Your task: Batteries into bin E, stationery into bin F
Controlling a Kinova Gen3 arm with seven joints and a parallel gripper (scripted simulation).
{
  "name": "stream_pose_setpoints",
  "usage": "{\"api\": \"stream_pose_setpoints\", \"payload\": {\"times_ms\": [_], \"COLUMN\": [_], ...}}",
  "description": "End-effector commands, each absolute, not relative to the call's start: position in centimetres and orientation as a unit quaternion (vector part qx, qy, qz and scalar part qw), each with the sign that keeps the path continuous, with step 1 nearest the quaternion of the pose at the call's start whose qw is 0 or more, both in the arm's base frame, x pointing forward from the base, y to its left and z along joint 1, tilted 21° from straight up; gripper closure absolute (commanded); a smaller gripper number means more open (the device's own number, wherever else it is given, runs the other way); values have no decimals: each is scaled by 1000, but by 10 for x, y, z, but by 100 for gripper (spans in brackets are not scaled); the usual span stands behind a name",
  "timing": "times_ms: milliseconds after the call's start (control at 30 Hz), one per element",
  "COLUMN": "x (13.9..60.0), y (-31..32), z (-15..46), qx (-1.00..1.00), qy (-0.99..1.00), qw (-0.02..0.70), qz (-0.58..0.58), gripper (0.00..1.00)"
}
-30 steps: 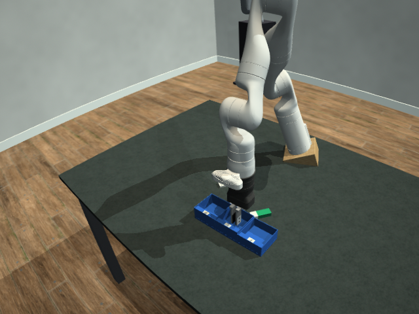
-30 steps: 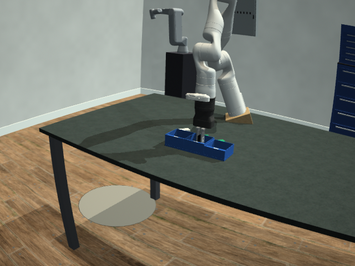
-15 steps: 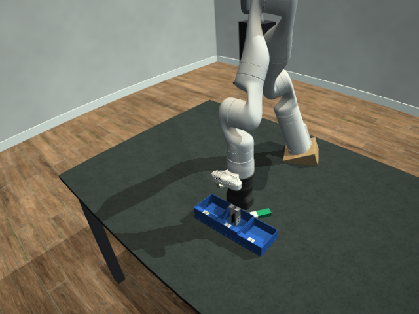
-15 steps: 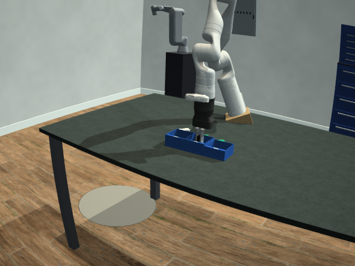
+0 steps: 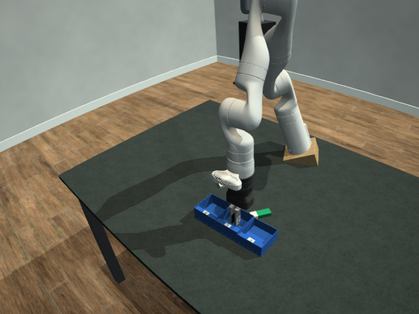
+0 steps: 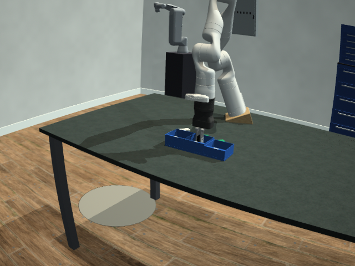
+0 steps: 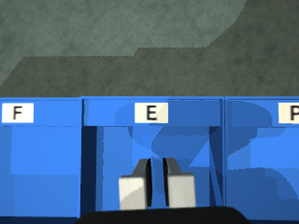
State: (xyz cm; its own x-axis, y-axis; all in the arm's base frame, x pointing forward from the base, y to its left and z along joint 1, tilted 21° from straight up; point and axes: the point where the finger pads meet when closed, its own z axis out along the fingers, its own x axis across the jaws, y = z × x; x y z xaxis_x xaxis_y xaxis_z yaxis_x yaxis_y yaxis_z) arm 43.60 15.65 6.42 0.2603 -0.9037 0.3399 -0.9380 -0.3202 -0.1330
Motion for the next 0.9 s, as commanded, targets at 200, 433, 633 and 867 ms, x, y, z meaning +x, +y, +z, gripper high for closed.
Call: {"api": "stream_pose_setpoints", "payload": {"times_ms": [200,433,633,867], "x": [436,436,436,435], "y": [156,156,156,158], "z": [64,64,64,75], "qx": [792,792,792,791], "qy": [-582,-582,-582,-583], "qw": [47,47,47,47], "qz": [180,180,180,181], "gripper": [69,69,69,69]}}
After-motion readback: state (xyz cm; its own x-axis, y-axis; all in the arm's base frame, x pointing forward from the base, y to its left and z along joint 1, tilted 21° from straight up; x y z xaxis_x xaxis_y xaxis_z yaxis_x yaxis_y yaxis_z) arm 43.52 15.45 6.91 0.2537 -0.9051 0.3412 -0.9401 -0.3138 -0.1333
